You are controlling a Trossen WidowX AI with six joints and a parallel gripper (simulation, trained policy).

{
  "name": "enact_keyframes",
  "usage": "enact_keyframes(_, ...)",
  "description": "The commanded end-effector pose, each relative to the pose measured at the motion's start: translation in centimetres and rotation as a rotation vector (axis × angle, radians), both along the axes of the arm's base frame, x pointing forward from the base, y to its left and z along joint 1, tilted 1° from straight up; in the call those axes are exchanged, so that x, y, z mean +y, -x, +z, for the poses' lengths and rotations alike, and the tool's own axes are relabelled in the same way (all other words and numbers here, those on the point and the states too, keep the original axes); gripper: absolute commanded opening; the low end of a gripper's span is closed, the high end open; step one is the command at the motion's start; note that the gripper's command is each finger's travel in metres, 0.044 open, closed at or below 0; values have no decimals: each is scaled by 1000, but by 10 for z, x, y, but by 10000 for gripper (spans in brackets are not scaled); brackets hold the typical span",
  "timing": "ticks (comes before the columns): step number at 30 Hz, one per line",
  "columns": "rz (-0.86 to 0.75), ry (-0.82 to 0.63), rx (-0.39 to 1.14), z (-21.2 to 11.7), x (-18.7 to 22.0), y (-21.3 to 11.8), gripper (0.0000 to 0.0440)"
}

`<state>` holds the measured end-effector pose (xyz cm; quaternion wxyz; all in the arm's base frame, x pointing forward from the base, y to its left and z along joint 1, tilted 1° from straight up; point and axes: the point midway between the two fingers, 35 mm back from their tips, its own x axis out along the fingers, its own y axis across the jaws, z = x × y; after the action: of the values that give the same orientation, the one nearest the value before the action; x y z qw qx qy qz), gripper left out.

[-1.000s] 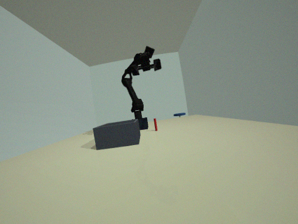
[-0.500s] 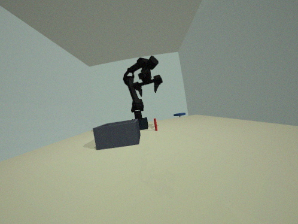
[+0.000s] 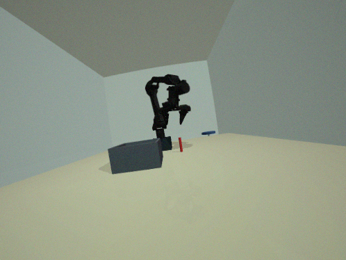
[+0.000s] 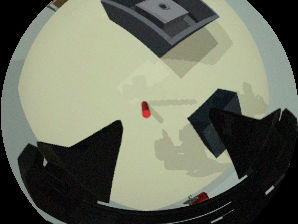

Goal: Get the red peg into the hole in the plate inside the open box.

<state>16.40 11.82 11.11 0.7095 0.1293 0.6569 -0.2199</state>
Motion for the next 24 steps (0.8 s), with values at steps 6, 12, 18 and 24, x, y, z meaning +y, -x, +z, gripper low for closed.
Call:
enact_keyframes(6,-80,25,83,-32,4,6,440)
enact_keyframes(12,-115,31,106,-53,8,6,440)
enact_keyframes(18,-137,29,108,-75,11,4,440)
enact_keyframes(24,-151,23,93,-102,13,2,440)
